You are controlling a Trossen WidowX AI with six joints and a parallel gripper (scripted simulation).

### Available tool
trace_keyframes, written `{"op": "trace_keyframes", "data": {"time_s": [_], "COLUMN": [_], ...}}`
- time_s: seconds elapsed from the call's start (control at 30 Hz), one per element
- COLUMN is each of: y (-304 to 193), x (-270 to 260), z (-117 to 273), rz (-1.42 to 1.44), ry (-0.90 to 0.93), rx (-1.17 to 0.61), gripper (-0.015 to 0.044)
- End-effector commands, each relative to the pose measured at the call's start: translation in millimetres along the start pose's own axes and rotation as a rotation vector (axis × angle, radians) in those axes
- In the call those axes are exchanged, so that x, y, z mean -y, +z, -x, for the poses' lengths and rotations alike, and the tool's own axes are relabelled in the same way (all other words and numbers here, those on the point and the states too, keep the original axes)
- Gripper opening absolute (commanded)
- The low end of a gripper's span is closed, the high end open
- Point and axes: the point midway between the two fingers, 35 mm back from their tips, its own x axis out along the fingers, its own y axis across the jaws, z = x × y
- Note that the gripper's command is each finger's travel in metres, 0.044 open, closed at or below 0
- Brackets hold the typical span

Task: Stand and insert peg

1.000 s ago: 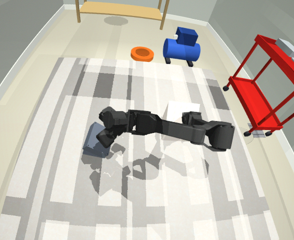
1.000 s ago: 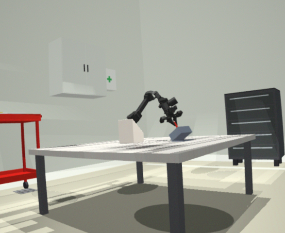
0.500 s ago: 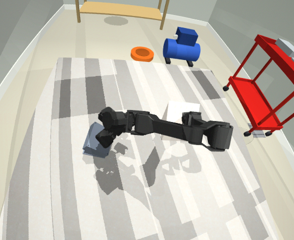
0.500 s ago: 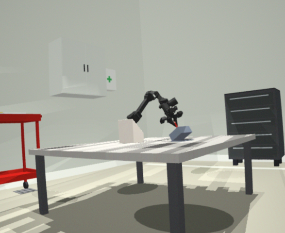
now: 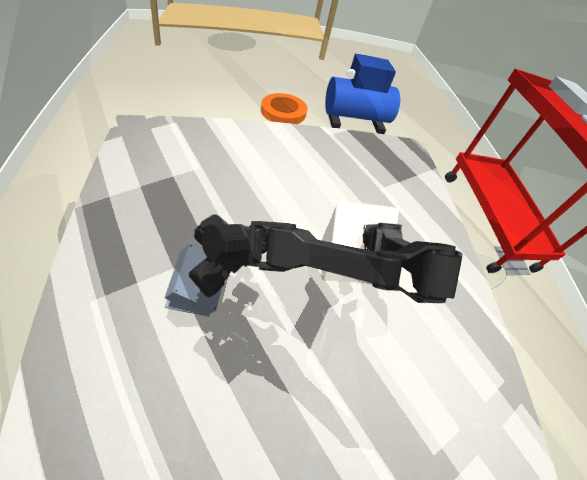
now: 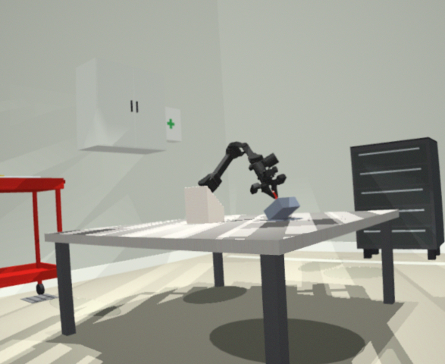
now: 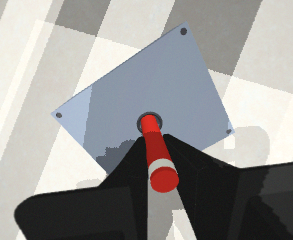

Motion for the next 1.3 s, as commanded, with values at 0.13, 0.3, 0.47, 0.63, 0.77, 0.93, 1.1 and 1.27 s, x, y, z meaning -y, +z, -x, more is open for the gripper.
{"op": "trace_keyframes", "data": {"time_s": [0.13, 0.3, 0.47, 0.63, 0.77, 0.93, 1.1, 1.27], "y": [1.4, 1.5, 1.6, 1.8, 1.8, 1.9, 1.6, 1.1], "x": [2.0, 1.9, 1.9, 1.8, 1.8, 1.9, 2.1, 2.4], "z": [-5.0, -6.9, -8.9, -10.8, -12.3, -14.3, -16.3, -17.8], "rz": [-0.006, -0.006, -0.006, -0.006, -0.006, -0.006, -0.006, -0.006], "ry": [-0.006, -0.006, -0.006, -0.006, -0.005, -0.005, -0.005, -0.005], "rx": [0.002, 0.002, 0.002, 0.002, 0.002, 0.002, 0.002, 0.002], "gripper": [0.0, 0.0, 0.0, 0.0, 0.0, 0.0, 0.0, 0.0]}}
